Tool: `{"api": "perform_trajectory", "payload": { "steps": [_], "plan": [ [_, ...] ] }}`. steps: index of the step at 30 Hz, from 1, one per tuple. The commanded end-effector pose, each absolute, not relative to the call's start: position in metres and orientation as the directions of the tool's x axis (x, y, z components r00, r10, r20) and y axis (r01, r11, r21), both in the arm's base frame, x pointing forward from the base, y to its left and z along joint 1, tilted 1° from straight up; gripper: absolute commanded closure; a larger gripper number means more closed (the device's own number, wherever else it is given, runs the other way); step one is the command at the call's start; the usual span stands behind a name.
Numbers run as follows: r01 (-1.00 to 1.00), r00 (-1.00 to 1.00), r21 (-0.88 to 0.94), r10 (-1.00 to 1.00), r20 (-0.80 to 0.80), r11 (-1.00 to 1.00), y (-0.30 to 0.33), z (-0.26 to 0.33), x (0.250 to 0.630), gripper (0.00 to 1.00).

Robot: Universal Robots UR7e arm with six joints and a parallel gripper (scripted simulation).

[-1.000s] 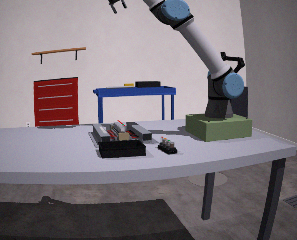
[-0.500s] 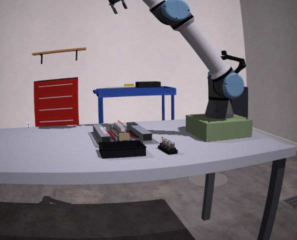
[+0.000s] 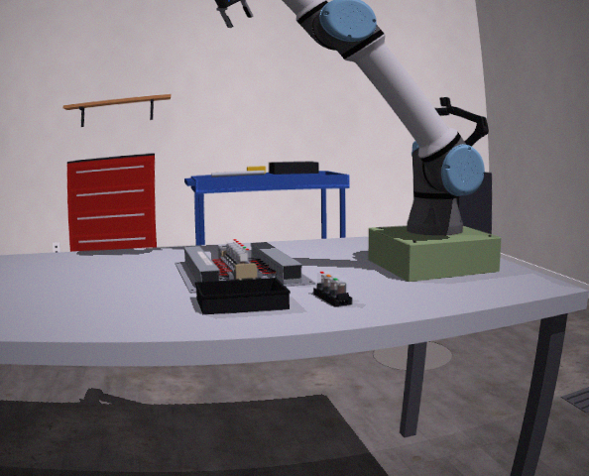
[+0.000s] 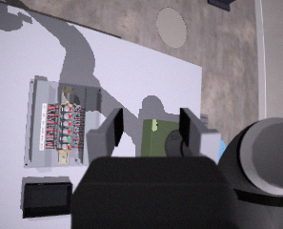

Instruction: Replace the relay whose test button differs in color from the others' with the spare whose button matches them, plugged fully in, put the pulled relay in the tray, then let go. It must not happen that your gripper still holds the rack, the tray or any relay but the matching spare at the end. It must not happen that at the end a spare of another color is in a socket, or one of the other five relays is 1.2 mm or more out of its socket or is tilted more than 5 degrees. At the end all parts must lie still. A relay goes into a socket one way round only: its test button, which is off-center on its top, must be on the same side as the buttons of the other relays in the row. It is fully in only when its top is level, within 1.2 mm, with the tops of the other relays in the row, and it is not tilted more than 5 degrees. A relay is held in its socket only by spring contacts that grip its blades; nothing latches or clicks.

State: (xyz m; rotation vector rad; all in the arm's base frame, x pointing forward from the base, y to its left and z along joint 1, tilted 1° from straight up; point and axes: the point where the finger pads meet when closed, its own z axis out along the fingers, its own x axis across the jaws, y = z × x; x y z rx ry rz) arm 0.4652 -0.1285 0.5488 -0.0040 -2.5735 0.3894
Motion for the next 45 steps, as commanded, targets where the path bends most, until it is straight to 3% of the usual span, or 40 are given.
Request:
{"api": "perform_trajectory", "payload": {
  "steps": [1,11,12,16,28,29,33,45],
  "plan": [
    [0.008,-0.752,-0.174,0.121,0.647,0.985,-0.1284,0.5514,0.4664,0.0],
    [0.008,-0.752,-0.174,0.121,0.647,0.985,-0.1284,0.5514,0.4664,0.0],
    [-0.059,-0.84,-0.256,0.09,0.534,0.965,-0.1285,0.55,0.4653,0.0],
    [0.009,-0.751,-0.173,0.121,0.649,0.985,-0.1285,0.5513,0.4663,0.0],
    [0.009,-0.751,-0.173,0.121,0.649,0.985,-0.1285,0.5513,0.4663,0.0],
    [-0.059,-0.84,-0.255,0.09,0.535,0.965,-0.1285,0.5499,0.4652,0.0],
    [0.01,-0.751,-0.173,0.121,0.649,0.985,-0.1285,0.5512,0.4663,0.0],
    [0.01,-0.751,-0.173,0.121,0.649,0.985,-0.1285,0.5512,0.4663,0.0]
  ]
}}
